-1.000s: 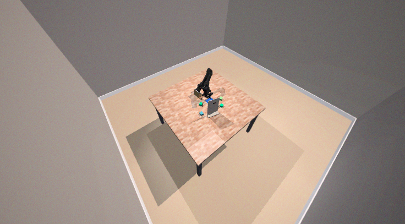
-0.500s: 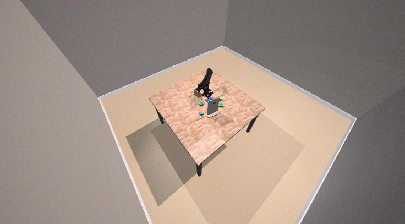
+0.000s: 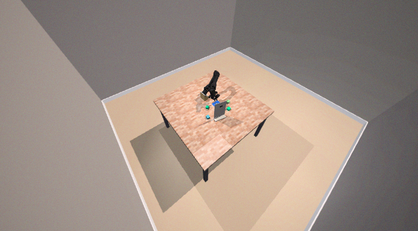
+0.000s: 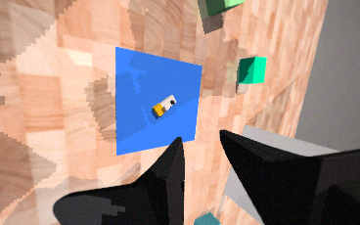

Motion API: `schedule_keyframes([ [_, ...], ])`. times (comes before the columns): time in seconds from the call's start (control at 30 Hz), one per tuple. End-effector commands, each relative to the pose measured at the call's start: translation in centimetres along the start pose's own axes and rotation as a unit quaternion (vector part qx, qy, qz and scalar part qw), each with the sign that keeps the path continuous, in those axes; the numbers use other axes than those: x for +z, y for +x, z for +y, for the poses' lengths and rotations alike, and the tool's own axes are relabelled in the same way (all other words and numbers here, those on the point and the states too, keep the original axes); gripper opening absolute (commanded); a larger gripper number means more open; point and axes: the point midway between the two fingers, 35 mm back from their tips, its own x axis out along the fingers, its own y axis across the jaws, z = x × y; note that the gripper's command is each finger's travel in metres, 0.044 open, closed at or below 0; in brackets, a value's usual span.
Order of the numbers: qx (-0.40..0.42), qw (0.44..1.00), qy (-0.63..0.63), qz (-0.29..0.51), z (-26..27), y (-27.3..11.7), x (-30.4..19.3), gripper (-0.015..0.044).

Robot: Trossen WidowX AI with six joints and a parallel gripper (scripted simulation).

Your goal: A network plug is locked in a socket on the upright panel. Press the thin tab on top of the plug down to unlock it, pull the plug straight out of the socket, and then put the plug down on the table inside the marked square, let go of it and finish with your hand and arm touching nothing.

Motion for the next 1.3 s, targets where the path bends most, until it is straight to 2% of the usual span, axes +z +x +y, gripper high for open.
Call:
schedule_keyframes([
  [0.0,-0.002,1.000,-0.002,-0.002,-0.3,-0.3,0.1,0.0156],
  [1.27,-0.014,1.000,-0.001,-0.012,-1.9,-3.5,1.0,0.0156],
])
